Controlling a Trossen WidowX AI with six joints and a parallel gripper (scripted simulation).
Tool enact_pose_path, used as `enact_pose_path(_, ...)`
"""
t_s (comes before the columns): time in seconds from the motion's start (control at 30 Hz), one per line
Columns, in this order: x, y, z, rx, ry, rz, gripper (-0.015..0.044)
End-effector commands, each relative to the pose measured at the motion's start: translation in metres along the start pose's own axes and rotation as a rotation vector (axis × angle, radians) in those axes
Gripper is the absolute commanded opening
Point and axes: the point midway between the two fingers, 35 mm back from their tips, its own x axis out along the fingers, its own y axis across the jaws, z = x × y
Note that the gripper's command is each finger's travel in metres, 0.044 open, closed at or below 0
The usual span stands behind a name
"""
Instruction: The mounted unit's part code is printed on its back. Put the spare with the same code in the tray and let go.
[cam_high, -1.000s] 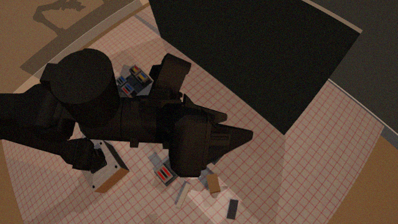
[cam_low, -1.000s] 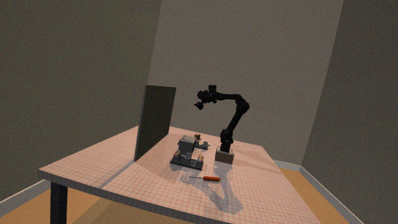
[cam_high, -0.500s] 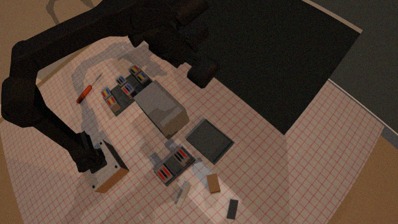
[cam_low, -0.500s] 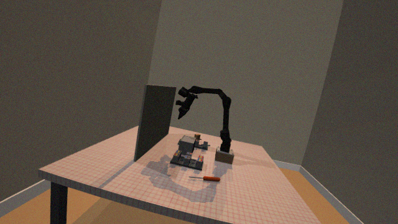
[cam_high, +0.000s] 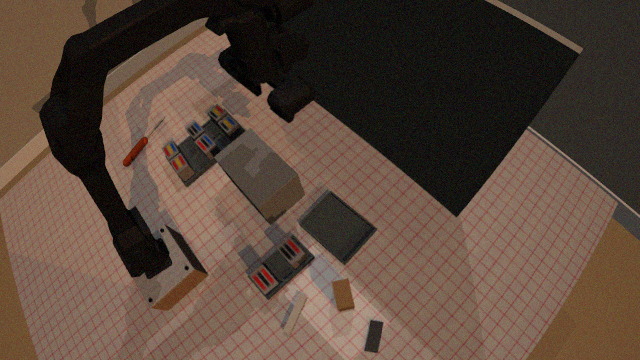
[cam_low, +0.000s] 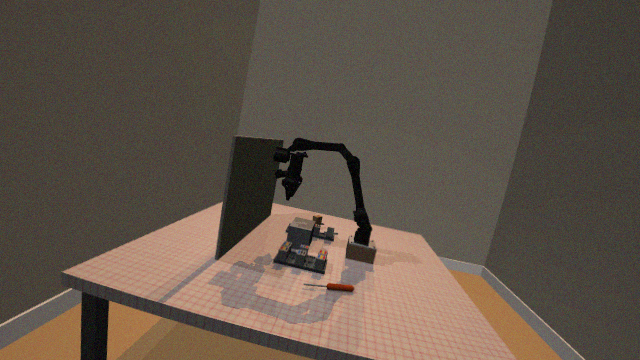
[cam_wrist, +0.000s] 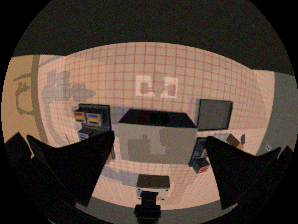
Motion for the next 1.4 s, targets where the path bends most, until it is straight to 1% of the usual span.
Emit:
enact_pose_path(0.0,0.001,0.000,0.000,0.005,0.005,-0.003,0.0440)
enact_pose_path(0.23,0.001,0.000,0.000,0.005,0.005,-0.003,0.0440)
enact_pose_path(0.3,0.003,-0.011,-0.004,0.078,0.005,-0.004,0.0440)
enact_pose_path(0.43,0.017,-0.068,-0.034,0.508,0.005,-0.011,0.0440)
enact_pose_path(0.57,0.035,-0.117,-0.076,0.960,0.004,-0.019,0.0440)
enact_pose_path(0.7,0.054,-0.151,-0.127,1.411,0.001,-0.028,0.0440)
enact_pose_path(0.77,0.061,-0.159,-0.145,1.558,-0.001,-0.031,0.0440)
enact_pose_path(0.97,0.062,-0.160,-0.147,1.576,-0.001,-0.031,0.0440)
enact_pose_path(1.03,0.070,-0.162,-0.146,1.576,-0.002,-0.031,0.0387)
enact_pose_path(1.13,0.096,-0.165,-0.143,1.576,-0.002,-0.031,0.0309)
enact_pose_path(1.17,0.100,-0.165,-0.143,1.576,-0.002,-0.031,0.0300)
enact_pose_path(1.37,0.102,-0.165,-0.143,1.576,-0.002,-0.031,0.0300)
